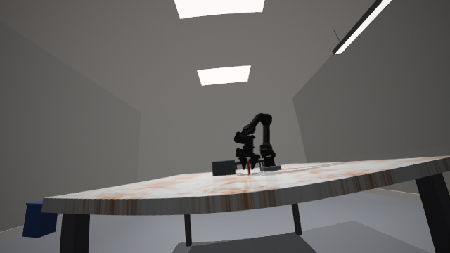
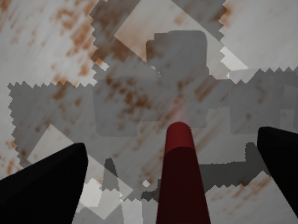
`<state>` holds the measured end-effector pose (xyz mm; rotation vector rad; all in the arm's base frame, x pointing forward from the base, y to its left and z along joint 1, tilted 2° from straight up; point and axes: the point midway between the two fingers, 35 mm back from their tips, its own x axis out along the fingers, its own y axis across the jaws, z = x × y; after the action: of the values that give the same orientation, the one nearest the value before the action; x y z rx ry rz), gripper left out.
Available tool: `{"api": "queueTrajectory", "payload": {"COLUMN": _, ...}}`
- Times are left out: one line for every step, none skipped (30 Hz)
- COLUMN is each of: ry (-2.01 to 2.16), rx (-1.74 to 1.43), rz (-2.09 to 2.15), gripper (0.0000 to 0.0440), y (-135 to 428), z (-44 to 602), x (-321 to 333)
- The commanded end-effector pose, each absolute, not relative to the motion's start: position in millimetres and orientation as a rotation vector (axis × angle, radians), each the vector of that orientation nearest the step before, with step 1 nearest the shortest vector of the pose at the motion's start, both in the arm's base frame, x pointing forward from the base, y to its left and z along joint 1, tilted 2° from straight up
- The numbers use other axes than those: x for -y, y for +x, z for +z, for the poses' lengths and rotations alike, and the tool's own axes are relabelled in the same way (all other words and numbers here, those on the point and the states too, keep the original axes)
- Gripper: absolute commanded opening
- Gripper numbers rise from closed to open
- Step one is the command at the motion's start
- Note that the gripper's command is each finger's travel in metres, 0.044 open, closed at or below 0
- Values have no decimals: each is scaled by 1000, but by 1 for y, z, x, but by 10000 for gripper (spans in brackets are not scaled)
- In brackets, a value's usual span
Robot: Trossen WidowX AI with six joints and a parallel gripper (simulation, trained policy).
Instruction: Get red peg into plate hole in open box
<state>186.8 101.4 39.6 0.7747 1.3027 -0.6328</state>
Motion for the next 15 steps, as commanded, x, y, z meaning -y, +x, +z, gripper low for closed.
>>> {"api": "queueTrajectory", "payload": {"ry": 806, "rx": -1301, "rz": -670, "gripper": 303, "y": 185, "z": 33, "x": -99}}
{"api": "queueTrajectory", "payload": {"ry": 813, "rx": -1307, "rz": -676, "gripper": 277, "y": 184, "z": 33, "x": -99}}
{"api": "queueTrajectory", "payload": {"ry": 819, "rx": -1312, "rz": -679, "gripper": 251, "y": 184, "z": 33, "x": -99}}
{"api": "queueTrajectory", "payload": {"ry": 824, "rx": -1318, "rz": -681, "gripper": 225, "y": 184, "z": 33, "x": -100}}
{"api": "queueTrajectory", "payload": {"ry": 829, "rx": -1323, "rz": -682, "gripper": 198, "y": 184, "z": 33, "x": -100}}
{"api": "queueTrajectory", "payload": {"ry": 833, "rx": -1328, "rz": -683, "gripper": 172, "y": 184, "z": 33, "x": -100}}
{"api": "queueTrajectory", "payload": {"ry": 836, "rx": -1333, "rz": -684, "gripper": 146, "y": 184, "z": 33, "x": -100}}
{"api": "queueTrajectory", "payload": {"ry": 839, "rx": -1338, "rz": -684, "gripper": 120, "y": 184, "z": 33, "x": -100}}
{"api": "queueTrajectory", "payload": {"ry": 842, "rx": -1344, "rz": -684, "gripper": 93, "y": 184, "z": 33, "x": -100}}
{"api": "queueTrajectory", "payload": {"ry": 845, "rx": -1350, "rz": -685, "gripper": 67, "y": 184, "z": 32, "x": -100}}
{"api": "queueTrajectory", "payload": {"ry": 847, "rx": -1355, "rz": -686, "gripper": 41, "y": 184, "z": 32, "x": -100}}
{"api": "queueTrajectory", "payload": {"ry": 850, "rx": -1360, "rz": -688, "gripper": 15, "y": 184, "z": 32, "x": -99}}
{"api": "queueTrajectory", "payload": {"ry": 851, "rx": -1365, "rz": -690, "gripper": 0, "y": 184, "z": 32, "x": -99}}
{"api": "queueTrajectory", "payload": {"ry": 845, "rx": -1352, "rz": -685, "gripper": 0, "y": 186, "z": 34, "x": -97}}
{"api": "queueTrajectory", "payload": {"ry": 839, "rx": -1337, "rz": -678, "gripper": 0, "y": 189, "z": 37, "x": -96}}
